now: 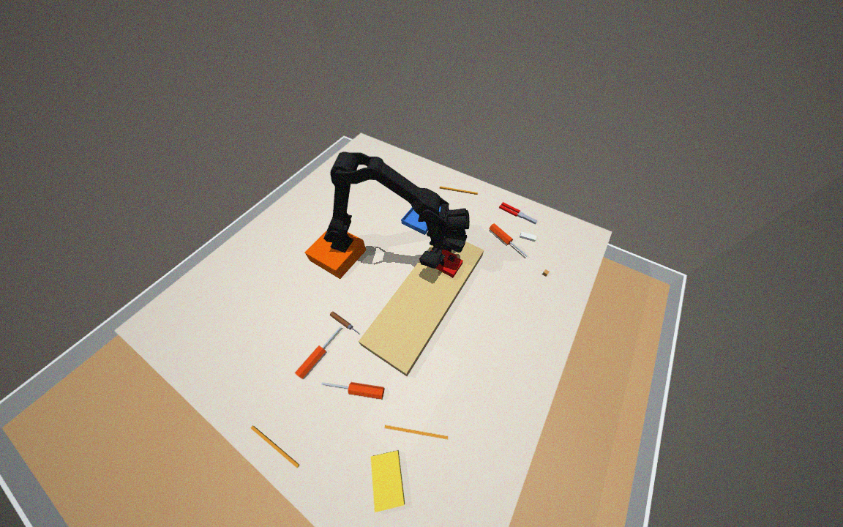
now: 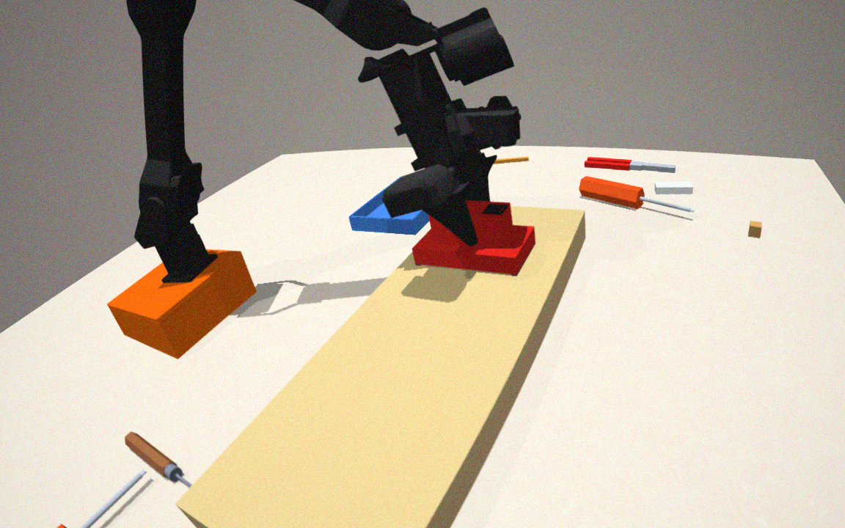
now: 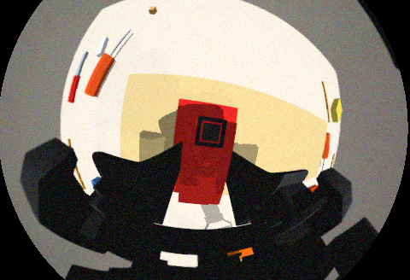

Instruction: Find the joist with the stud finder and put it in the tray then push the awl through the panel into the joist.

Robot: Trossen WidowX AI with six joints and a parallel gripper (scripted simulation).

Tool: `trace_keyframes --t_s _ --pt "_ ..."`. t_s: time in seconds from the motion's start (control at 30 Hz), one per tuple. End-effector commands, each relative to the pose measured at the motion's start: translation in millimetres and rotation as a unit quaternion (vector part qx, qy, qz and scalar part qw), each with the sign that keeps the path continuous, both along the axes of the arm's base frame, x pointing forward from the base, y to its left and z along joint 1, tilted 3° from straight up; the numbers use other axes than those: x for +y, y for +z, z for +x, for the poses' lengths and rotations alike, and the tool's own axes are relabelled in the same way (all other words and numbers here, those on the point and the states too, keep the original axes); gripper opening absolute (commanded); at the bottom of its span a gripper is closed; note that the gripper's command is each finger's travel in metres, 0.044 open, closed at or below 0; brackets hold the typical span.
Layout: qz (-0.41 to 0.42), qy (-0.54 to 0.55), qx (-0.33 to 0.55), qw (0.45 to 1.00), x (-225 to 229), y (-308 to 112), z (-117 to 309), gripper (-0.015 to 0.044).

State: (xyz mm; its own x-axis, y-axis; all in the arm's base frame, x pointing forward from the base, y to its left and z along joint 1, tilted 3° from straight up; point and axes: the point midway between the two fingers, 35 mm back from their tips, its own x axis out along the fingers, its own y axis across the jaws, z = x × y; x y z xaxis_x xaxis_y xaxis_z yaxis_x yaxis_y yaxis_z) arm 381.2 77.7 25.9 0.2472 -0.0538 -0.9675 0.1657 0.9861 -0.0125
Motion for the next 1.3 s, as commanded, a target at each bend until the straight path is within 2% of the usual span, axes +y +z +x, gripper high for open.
trace_keyframes --t_s 0.0,1.27 --pt "0.001 0.001 0.0 1.0 8.5 -0.4 1.8 0.0" --pt "0.003 0.001 0.0 1.0 65.1 -0.4 10.9 0.0"
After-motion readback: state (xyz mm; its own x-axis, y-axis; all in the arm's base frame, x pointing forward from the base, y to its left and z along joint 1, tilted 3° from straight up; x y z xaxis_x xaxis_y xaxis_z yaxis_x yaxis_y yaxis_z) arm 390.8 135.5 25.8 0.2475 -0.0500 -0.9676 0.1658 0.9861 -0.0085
